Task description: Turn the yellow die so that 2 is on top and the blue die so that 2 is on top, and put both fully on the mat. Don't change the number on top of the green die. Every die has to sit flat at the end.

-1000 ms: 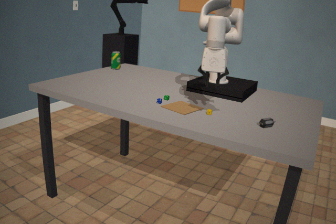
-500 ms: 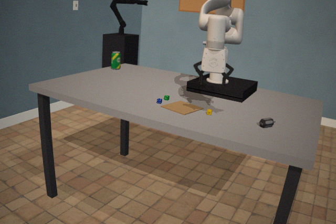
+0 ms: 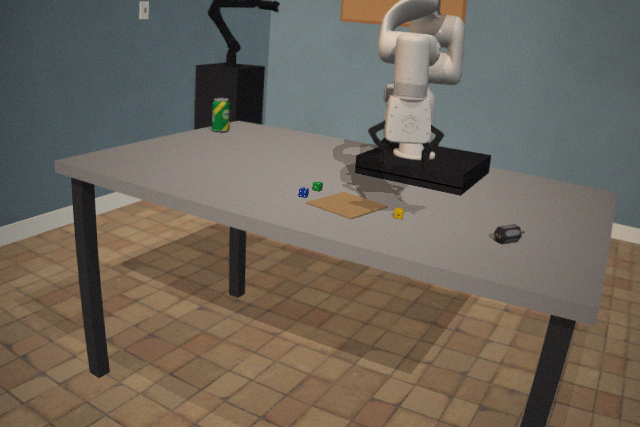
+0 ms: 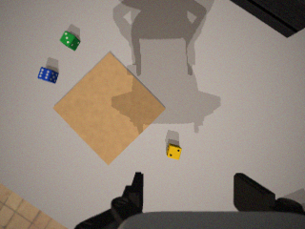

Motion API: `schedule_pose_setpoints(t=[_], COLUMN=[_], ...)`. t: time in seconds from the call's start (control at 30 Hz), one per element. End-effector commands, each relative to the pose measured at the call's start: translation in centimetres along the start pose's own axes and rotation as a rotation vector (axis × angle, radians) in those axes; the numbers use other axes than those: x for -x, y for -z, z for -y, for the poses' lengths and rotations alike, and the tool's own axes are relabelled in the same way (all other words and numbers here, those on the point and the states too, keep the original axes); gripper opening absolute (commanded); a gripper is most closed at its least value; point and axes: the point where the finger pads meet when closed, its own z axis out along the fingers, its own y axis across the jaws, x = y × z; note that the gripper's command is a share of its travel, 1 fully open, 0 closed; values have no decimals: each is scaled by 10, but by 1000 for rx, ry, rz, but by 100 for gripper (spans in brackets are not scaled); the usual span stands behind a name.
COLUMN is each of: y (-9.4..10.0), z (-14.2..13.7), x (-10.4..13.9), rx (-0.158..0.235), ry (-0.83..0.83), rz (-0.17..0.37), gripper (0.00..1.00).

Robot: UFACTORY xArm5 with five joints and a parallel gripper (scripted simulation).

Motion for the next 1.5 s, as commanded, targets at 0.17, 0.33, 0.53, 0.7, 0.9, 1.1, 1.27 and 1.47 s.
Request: schedule_pose_setpoints(t=[0.17, 0.33, 0.53, 0.7, 0.9, 1.1, 1.27, 1.47], y=[-9, -15, -20, -25, -31, -31, -31, -31], z=[0, -1, -1, -1, -2, -2, -2, -2], x=[-1, -3, -5, -7, -9, -9, -9, -9], rx=[-2, -3, -3, -4, -4, -4, -4, -4], ry=[289, 454, 609, 740, 916, 930, 930, 930], rz=[6, 5, 5, 5, 5, 5, 5, 5], gripper=[100, 100, 100, 100, 100, 36, 36, 36])
